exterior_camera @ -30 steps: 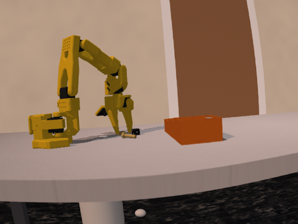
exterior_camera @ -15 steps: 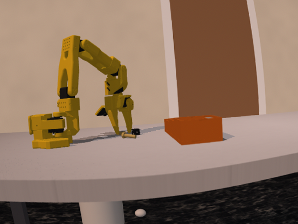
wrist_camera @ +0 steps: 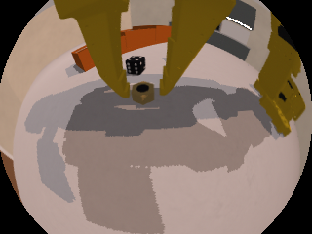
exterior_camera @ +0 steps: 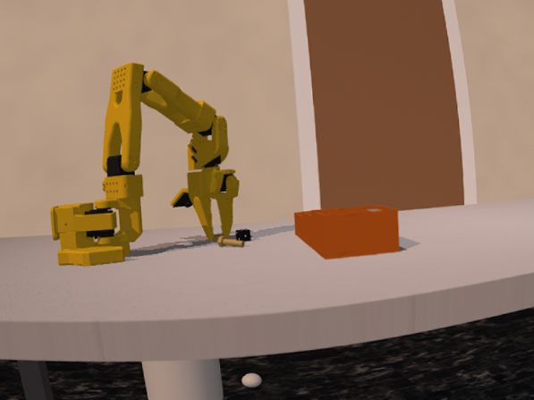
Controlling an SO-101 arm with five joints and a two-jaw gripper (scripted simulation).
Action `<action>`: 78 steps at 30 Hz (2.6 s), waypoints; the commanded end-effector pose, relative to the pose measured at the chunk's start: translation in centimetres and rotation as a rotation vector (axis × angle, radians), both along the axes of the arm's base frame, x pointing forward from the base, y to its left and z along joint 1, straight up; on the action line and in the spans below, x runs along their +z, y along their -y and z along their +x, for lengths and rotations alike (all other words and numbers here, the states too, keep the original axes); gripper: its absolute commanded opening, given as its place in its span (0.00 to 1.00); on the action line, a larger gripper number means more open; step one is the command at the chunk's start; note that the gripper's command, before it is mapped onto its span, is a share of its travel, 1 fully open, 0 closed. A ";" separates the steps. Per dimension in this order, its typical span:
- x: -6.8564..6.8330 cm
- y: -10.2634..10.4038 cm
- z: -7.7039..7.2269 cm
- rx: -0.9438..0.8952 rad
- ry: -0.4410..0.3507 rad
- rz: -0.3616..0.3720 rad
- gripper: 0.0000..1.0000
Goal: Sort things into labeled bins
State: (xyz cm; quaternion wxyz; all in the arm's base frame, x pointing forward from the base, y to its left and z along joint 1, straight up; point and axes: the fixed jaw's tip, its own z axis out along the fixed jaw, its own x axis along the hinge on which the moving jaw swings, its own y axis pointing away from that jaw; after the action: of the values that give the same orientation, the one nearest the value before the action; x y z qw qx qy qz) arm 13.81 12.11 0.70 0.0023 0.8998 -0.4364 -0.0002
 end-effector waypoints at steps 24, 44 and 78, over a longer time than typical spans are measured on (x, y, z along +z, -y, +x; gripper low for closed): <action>0.2 -0.3 0.1 0.014 0.017 0.017 0.00; 0.2 -0.3 0.1 0.014 0.017 0.017 0.00; 4.8 -0.6 0.4 0.014 0.017 0.017 0.00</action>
State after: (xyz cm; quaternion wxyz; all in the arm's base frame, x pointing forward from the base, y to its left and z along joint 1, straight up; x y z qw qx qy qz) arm 13.77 12.07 4.37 0.0212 0.8996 -0.4362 -0.0081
